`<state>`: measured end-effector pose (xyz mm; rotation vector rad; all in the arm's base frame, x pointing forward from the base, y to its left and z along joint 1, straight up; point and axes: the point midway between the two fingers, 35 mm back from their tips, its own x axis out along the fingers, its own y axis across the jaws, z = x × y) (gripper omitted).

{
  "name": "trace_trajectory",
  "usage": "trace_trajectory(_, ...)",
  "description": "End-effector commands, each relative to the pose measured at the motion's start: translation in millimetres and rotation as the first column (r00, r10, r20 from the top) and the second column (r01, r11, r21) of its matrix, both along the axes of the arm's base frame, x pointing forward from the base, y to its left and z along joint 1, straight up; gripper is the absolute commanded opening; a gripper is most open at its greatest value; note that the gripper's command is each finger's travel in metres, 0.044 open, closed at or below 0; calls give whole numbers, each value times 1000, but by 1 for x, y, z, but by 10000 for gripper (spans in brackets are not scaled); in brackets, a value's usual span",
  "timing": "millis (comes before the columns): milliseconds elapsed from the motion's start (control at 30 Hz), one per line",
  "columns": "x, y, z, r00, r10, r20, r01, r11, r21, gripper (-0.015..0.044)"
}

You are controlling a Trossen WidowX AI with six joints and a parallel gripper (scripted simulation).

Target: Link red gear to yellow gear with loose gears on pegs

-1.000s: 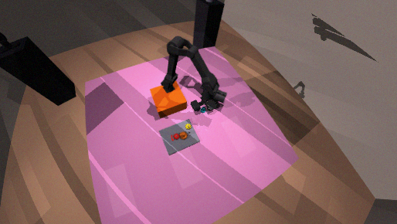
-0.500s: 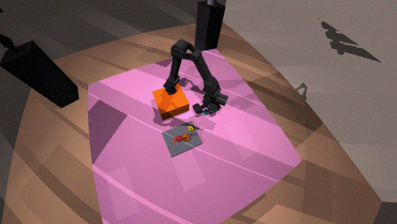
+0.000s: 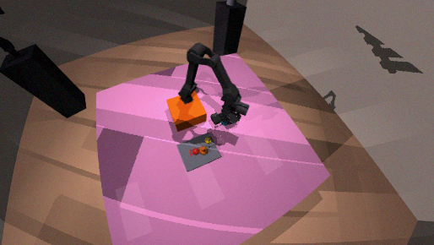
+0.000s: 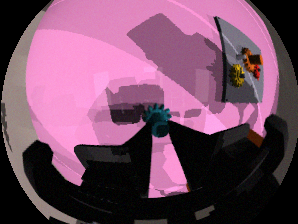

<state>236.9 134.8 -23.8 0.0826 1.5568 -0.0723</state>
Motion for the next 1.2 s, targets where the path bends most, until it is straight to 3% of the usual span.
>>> trace_trajectory(0,0,0,0,1000,-4,-1,4,1000,2,26)
trace_trajectory(100,0,0,0,1000,-4,-1,4,1000,2,0)
trace_trajectory(1167,12,5,82,1000,-4,0,4,1000,2,0)
